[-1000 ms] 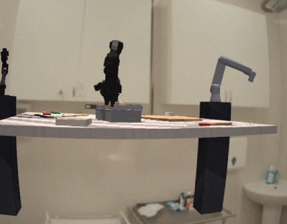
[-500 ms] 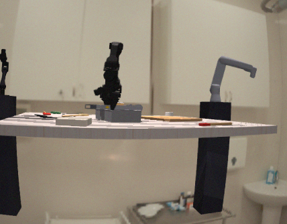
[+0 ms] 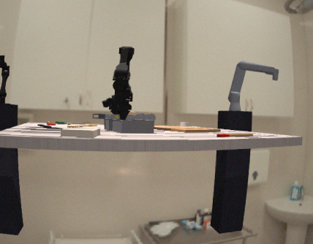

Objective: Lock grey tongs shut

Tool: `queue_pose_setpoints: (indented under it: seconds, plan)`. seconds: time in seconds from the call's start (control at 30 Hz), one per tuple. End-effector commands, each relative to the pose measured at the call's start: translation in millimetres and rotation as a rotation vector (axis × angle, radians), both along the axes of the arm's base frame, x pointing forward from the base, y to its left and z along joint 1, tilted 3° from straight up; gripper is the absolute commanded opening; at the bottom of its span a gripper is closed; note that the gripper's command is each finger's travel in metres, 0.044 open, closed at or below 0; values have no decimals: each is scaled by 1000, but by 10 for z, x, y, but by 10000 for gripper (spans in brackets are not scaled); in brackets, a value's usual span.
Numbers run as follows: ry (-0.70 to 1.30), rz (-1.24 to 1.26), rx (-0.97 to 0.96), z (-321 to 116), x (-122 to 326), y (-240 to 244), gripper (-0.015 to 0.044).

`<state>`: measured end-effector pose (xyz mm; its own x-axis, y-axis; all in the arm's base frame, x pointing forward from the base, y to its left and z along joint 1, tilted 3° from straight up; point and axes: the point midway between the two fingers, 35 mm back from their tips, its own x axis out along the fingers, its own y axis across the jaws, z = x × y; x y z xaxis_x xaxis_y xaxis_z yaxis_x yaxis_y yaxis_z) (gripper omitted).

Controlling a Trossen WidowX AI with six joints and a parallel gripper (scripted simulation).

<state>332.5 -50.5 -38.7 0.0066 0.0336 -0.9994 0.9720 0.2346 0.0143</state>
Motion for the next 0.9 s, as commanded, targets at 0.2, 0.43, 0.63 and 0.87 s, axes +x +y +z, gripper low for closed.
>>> queue_pose_setpoints:
  seconds: [0.2,0.43,0.63,0.87]
  plan:
    - [-1,0,0,5,4,-1,308]
    - [-1,0,0,5,4,-1,261]
    - [-1,0,0,5,4,-1,221]
    - [-1,0,0,5,4,-1,175]
